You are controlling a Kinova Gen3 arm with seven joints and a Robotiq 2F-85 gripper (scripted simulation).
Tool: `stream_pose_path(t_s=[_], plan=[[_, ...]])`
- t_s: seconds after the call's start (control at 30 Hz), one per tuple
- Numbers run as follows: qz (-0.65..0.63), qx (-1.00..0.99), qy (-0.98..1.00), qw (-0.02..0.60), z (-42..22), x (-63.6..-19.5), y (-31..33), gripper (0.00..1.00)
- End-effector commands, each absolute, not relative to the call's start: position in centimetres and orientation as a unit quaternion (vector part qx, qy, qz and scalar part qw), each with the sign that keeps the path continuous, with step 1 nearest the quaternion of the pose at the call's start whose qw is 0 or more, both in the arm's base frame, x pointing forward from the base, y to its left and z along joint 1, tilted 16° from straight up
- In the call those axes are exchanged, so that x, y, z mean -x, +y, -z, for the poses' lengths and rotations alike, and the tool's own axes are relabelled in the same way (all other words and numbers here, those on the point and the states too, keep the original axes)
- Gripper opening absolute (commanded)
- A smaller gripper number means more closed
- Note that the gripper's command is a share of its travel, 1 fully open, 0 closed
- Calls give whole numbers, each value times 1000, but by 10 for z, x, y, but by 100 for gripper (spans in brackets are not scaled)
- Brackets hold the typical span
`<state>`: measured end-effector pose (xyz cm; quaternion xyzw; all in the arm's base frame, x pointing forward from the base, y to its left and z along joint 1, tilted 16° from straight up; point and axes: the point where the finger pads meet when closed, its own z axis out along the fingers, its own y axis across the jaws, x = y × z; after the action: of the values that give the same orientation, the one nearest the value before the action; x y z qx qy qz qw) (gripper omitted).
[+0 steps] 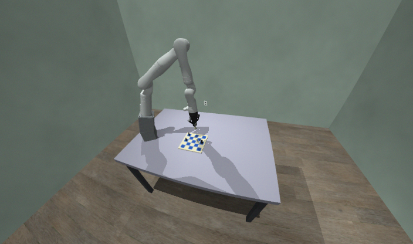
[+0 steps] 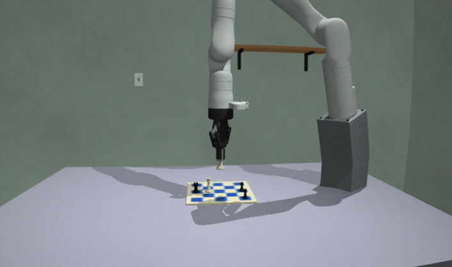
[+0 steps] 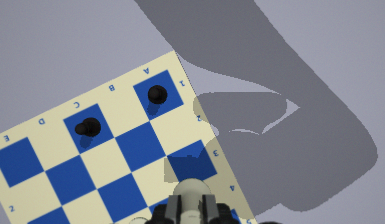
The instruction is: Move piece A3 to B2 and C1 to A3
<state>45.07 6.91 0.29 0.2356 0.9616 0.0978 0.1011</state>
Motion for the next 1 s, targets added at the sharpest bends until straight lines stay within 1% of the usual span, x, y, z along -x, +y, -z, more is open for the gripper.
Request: stream_pose_path(t_s=[0.0,0.2,0.3,0.97], plan=[[-91,-206,969,102,0,-443,59,0],[-76,-61,989,115,9,-418,38,0],[-75,-26,990,119,10,-413,35,0],[-75,-23,990,119,14,-413,35,0]])
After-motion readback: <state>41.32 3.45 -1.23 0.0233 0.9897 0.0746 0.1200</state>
